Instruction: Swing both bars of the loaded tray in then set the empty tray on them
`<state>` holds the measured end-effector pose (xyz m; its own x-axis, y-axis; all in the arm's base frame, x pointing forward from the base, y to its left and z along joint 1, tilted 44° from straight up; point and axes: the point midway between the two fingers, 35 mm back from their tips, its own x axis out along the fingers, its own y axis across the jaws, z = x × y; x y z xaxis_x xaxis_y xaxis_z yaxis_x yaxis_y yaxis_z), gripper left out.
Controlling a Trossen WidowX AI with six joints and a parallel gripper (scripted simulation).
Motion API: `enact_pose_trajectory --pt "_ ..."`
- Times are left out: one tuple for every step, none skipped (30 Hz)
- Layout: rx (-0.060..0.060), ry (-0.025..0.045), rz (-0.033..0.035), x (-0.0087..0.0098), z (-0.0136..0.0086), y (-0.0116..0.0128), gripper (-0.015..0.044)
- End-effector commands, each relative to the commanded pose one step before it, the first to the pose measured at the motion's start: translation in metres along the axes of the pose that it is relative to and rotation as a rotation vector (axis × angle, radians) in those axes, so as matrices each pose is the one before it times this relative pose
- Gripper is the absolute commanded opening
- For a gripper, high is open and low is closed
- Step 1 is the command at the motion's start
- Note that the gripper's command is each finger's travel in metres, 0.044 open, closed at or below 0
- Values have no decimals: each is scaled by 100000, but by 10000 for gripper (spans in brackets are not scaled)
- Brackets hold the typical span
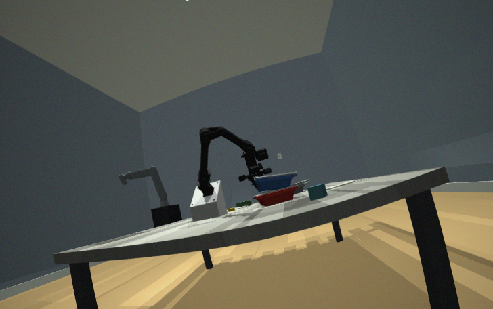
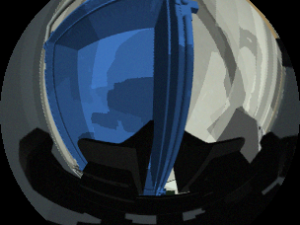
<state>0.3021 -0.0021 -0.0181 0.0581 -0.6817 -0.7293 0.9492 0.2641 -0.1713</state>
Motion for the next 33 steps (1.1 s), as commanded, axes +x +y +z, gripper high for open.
enact_pose_trajectory --pt "-1271 -96 -2994 612 102 -787 0" --pt "0 0 0 0 0 0 0" --pt "0 0 0 0 0 0 0" --pt "0 0 0 0 0 0 0" --pt "0 0 0 0 0 0 0" --pt "0 0 0 0 0 0 0" --pt "0 0 0 0 0 0 0" --pt "0 0 0 0 0 0 0" --pt "0 0 0 0 0 0 0" --pt "0 0 0 0 0 0 0" --pt "0 0 0 0 0 0 0" --pt "0 0 0 0 0 0 0" --pt "0 0 0 0 0 0 0" --pt "0 0 0 0 0 0 0" --pt "0 0 0 0 0 0 0" --pt "0 0 0 0 0 0 0" --pt "0 0 0 0 0 0 0" --pt "0 0 0 0 0 0 0" --pt "0 0 0 0 0 0 0" --pt "1252 98 2907 -574 -87 741 0" --pt "-70 -11 -165 86 3 -53 0" --pt "-94 -14 -219 114 4 -71 0" --pt "-122 -17 -285 147 5 -93 0" --pt "-156 -20 -364 188 5 -119 0" --pt "-197 -23 -458 235 6 -151 0" --pt "-186 -19 -431 220 4 -143 0" --pt "-176 -15 -408 208 3 -136 0" --pt "-141 -11 -324 165 2 -109 0" --pt "-89 -6 -204 103 1 -69 0" --pt "-30 -2 -70 35 0 -23 0" --pt "0 0 0 0 0 0 0" --pt "0 0 0 0 0 0 0" --pt "0 0 0 0 0 0 0"
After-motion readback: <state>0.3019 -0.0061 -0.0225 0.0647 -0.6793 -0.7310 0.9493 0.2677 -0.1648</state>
